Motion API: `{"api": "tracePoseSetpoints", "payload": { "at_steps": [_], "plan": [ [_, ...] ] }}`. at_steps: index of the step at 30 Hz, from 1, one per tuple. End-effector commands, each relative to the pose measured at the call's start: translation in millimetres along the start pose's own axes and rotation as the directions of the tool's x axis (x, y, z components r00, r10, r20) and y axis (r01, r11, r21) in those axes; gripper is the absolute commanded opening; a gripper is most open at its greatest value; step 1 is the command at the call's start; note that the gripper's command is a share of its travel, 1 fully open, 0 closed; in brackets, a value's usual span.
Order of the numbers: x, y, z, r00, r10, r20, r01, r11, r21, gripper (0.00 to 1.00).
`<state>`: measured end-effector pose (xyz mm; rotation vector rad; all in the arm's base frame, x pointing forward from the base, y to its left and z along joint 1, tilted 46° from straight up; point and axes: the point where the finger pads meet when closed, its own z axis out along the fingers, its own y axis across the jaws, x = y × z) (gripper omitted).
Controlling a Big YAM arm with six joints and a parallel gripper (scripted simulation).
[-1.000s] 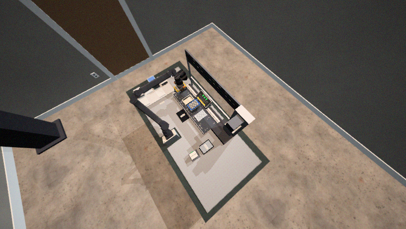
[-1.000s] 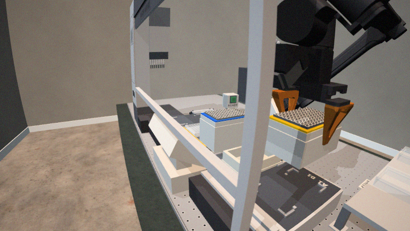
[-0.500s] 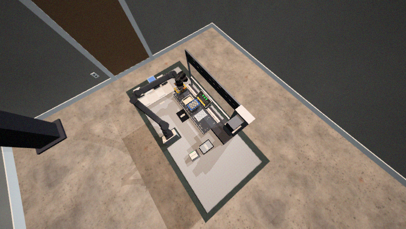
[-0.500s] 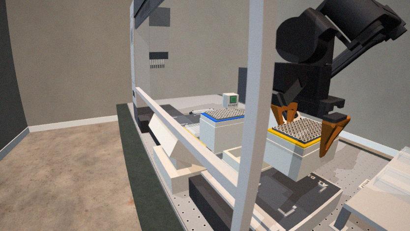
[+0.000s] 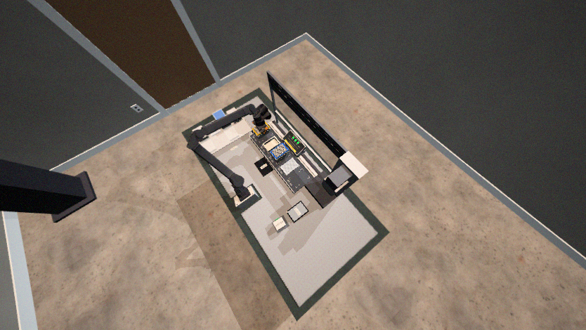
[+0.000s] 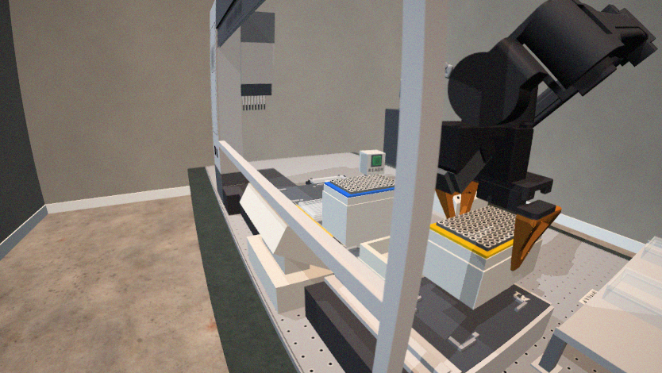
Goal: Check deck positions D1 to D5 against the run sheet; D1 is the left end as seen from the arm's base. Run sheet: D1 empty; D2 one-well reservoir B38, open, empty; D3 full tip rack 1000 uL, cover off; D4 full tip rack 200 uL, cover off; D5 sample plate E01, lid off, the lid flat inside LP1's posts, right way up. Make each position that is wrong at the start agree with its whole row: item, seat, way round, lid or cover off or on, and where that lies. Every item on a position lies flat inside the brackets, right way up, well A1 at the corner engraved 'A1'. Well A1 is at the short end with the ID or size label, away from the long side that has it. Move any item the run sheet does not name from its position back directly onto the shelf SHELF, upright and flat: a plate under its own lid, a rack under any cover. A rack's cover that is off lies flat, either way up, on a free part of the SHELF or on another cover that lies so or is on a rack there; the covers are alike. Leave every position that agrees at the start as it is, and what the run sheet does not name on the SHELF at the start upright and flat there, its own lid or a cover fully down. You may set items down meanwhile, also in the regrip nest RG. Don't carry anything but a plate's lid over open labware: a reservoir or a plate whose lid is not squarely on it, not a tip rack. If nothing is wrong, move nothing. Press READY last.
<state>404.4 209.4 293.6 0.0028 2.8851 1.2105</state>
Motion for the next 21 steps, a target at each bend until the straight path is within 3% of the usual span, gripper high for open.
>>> {"api": "tracePoseSetpoints", "payload": {
  "at_steps": [1,2,6,11,15,18,19,21],
  "plan": [
    [-6.4,2.4,3.8,1.0,0.002,0.011,-0.002,1.0,-0.002,0.0],
    [-22.2,9.8,-15.1,0.998,-0.01,0.063,0.011,1.0,-0.012,0.0],
    [-6.5,2.9,11.6,1.0,0.001,0.013,-0.001,1.0,-0.003,0.0],
    [-14.1,1.9,11.9,0.999,0.004,0.033,-0.004,1.0,-0.005,0.0],
    [-7.1,1.9,27.3,1.0,0.002,0.011,-0.002,1.0,-0.003,0.0],
    [-9.4,5.5,26.4,1.0,-0.005,0.018,0.005,1.0,-0.005,0.0],
    [-18.6,4.8,11.8,0.998,0.0,0.057,0.001,1.0,-0.011,0.0],
    [-10.2,-1.6,29.0,1.0,0.01,0.024,-0.01,1.0,-0.002,0.0]
  ]
}}
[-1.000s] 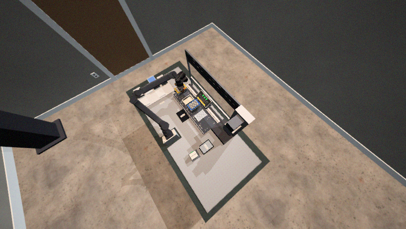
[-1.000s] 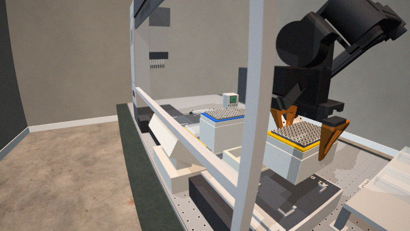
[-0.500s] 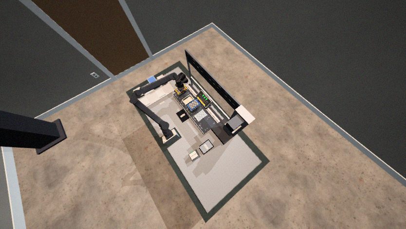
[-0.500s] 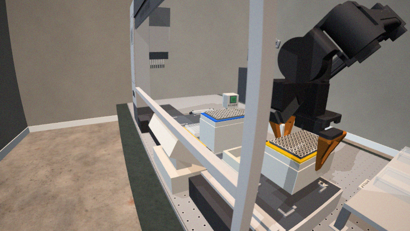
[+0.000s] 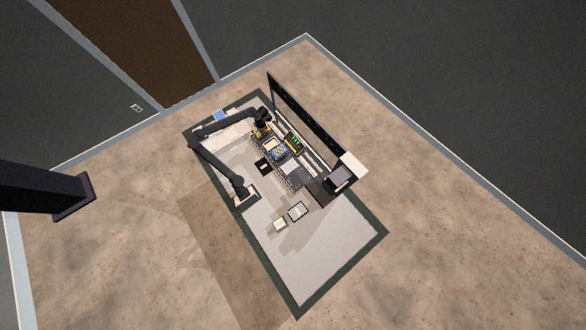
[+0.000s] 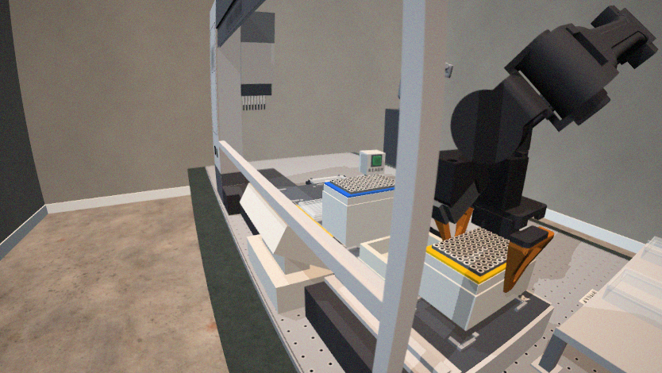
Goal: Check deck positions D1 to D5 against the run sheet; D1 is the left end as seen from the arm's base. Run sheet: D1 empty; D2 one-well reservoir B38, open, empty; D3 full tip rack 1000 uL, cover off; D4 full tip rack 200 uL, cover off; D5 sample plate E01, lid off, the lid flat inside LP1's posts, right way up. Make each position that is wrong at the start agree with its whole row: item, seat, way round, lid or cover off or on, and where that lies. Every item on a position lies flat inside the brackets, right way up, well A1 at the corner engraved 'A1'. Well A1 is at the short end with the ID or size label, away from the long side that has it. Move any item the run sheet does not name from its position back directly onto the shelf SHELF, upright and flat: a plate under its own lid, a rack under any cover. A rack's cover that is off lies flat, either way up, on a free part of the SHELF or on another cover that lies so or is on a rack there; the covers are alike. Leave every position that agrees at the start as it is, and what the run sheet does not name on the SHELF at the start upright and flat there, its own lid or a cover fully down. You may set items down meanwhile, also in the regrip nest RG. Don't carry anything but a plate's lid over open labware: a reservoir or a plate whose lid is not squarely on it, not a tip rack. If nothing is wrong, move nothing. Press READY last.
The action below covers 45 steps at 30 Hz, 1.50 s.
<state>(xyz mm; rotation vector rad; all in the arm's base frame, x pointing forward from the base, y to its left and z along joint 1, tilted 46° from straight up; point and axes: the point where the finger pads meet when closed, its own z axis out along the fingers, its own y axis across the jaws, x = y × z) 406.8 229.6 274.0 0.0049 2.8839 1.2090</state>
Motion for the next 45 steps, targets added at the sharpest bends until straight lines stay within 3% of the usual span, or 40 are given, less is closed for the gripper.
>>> {"api": "tracePoseSetpoints", "payload": {
  "at_steps": [1,5,7,11,15,16,45],
  "plan": [
    [-5.1,1.7,7.6,1.0,0.002,0.009,-0.002,1.0,-0.003,0.0],
    [-9.0,7.2,10.0,1.0,-0.009,0.02,0.009,1.0,-0.007,0.0],
    [-9.5,-3.7,12.5,1.0,0.014,0.022,-0.014,1.0,-0.002,0.0],
    [-16.6,6.7,-2.5,0.998,-0.005,0.057,0.006,1.0,-0.016,0.0],
    [-15.8,6.8,-3.1,0.998,-0.007,0.058,0.008,1.0,-0.016,0.0],
    [-10.0,8.7,1.3,0.999,-0.016,0.039,0.016,1.0,-0.012,0.0],
    [-2.3,6.7,3.1,0.999,-0.011,0.043,0.012,1.0,-0.014,0.0]
  ]
}}
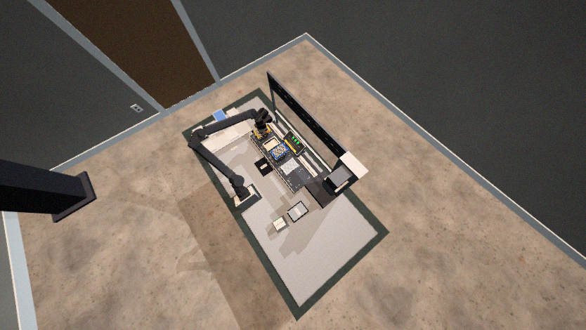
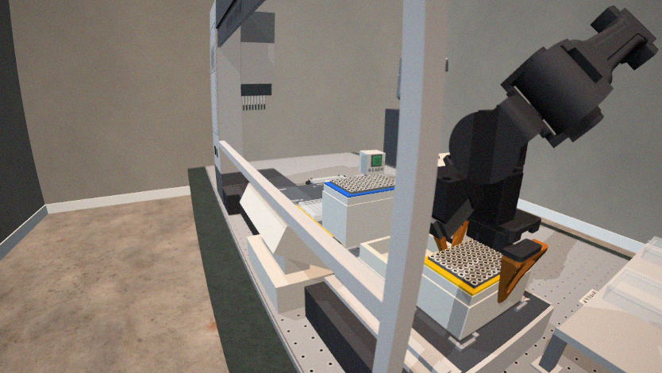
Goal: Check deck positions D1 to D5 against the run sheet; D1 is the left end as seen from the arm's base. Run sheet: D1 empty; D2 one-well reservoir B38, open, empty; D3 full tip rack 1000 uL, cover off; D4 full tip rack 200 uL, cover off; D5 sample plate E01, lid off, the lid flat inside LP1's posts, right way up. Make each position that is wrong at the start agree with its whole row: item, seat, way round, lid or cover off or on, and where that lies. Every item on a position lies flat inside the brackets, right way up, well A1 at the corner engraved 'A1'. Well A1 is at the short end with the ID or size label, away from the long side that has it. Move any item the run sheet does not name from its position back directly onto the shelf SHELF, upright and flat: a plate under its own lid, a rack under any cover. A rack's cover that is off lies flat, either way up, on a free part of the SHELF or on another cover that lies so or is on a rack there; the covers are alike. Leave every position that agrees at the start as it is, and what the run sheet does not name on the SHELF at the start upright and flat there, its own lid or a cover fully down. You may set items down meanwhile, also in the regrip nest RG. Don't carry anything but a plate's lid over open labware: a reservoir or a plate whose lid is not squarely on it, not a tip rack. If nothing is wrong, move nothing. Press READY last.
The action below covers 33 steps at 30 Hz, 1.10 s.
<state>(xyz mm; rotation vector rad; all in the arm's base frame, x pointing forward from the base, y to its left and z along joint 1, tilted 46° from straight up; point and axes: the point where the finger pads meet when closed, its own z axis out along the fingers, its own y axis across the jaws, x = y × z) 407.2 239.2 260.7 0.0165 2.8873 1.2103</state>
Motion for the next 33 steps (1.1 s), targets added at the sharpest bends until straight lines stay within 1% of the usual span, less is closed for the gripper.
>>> {"api": "tracePoseSetpoints", "payload": {
  "at_steps": [1,3,4,5,9,14,17,20,21,24,26,28,31,33],
  "plan": [
    [-5.2,17.5,-16.6,0.998,-0.034,0.053,0.035,0.999,-0.019,0.0],
    [-5.2,17.5,-16.6,0.998,-0.034,0.053,0.035,0.999,-0.019,0.0],
    [-7.8,24.9,-19.5,0.997,-0.05,0.061,0.052,0.998,-0.023,0.0],
    [-6.7,25.0,-17.9,0.997,-0.049,0.058,0.05,0.998,-0.023,0.0],
    [-8.8,17.6,-17.1,0.998,-0.032,0.06,0.033,0.999,-0.019,0.0],
    [-3.5,13.8,-6.5,0.999,-0.026,0.038,0.027,1.0,-0.014,0.0],
    [-5.0,10.0,-5.7,0.999,-0.018,0.039,0.018,1.0,-0.012,0.0],
    [-5.5,10.0,-5.3,0.999,-0.017,0.039,0.018,1.0,-0.012,0.0],
    [-7.7,14.3,-6.9,0.999,-0.03,0.044,0.031,0.999,-0.015,0.0],
    [-4.0,10.9,0.0,0.999,-0.02,0.03,0.02,1.0,-0.011,0.0],
    [-5.4,7.7,0.0,0.999,-0.012,0.032,0.012,1.0,-0.011,0.0],
    [-7.1,10.0,0.3,0.999,-0.016,0.033,0.016,1.0,-0.012,0.0],
    [-4.6,7.2,5.8,1.0,-0.011,0.022,0.011,1.0,-0.009,0.0],
    [-7.5,7.9,4.7,1.0,-0.012,0.028,0.012,1.0,-0.01,0.0]
  ]
}}
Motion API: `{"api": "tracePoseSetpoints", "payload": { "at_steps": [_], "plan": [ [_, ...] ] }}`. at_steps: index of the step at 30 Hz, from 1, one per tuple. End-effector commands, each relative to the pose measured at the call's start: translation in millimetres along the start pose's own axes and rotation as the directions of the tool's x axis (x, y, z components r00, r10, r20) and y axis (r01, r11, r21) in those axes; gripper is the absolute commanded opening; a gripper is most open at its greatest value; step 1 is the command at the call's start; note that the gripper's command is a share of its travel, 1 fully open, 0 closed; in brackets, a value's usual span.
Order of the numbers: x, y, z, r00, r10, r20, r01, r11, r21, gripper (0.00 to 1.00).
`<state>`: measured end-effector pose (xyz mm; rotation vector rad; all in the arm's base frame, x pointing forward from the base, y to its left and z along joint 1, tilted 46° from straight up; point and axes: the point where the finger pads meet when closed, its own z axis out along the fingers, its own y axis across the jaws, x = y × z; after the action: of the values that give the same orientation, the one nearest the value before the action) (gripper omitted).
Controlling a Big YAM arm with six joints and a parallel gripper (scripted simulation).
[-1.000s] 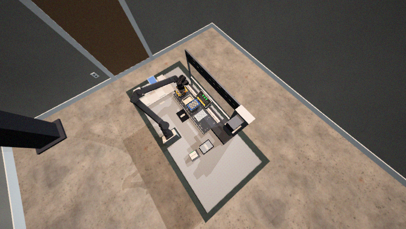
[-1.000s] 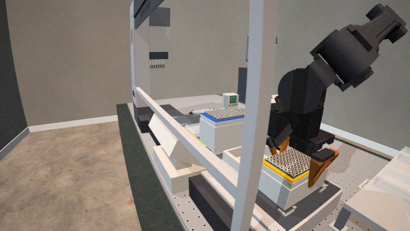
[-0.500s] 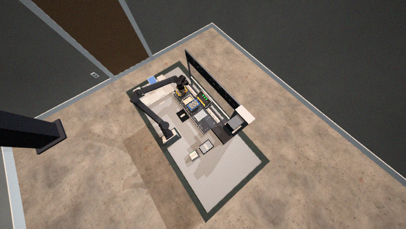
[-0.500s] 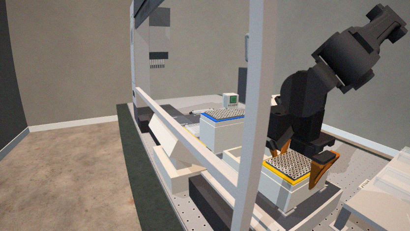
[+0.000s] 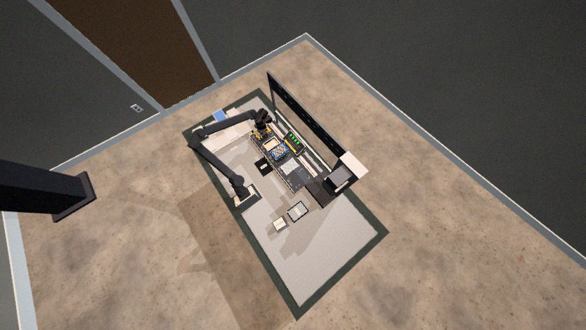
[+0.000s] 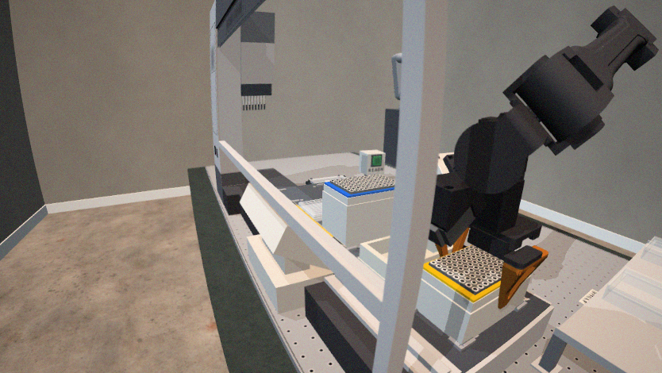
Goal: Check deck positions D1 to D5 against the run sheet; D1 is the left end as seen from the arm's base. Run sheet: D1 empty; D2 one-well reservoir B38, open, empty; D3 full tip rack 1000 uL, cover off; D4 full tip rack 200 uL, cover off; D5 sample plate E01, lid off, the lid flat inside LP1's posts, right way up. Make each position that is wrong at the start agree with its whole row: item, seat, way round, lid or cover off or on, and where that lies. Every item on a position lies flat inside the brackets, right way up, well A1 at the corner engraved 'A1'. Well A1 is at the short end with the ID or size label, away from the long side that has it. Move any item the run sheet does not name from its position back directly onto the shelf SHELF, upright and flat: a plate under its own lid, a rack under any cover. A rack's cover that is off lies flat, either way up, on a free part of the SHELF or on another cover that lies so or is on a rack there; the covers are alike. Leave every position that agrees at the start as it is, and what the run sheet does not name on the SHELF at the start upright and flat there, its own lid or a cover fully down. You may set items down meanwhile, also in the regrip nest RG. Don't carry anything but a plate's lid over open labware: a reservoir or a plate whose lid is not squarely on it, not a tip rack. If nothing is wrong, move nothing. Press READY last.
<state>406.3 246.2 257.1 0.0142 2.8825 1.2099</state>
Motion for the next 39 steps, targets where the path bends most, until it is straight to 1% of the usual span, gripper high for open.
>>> {"api": "tracePoseSetpoints", "payload": {
  "at_steps": [1,4,5,8,9,11,12,14,15,39],
  "plan": [
    [-9.4,4.5,-2.5,1.0,-0.006,0.025,0.006,1.0,-0.008,0.0],
    [-9.2,3.6,-2.5,1.0,-0.004,0.025,0.004,1.0,-0.009,0.0],
    [-9.1,9.4,-10.9,0.999,-0.021,0.036,0.021,1.0,-0.012,0.0],
    [-9.1,9.3,-10.9,0.999,-0.021,0.036,0.021,1.0,-0.012,0.0],
    [-9.3,2.5,-2.5,1.0,-0.002,0.025,0.002,1.0,-0.008,0.0],
    [-9.8,2.8,-2.9,1.0,-0.003,0.026,0.003,1.0,-0.009,0.0],
    [-10.5,3.3,-3.8,1.0,-0.006,0.028,0.006,1.0,-0.009,1.0],
    [-10.5,3.3,-3.8,1.0,-0.006,0.028,0.007,1.0,-0.009,1.0],
    [-9.1,9.2,-11.0,0.999,-0.021,0.036,0.021,1.0,-0.012,1.0],
    [-9.1,9.2,-11.0,0.999,-0.021,0.036,0.021,1.0,-0.012,1.0]
  ]
}}
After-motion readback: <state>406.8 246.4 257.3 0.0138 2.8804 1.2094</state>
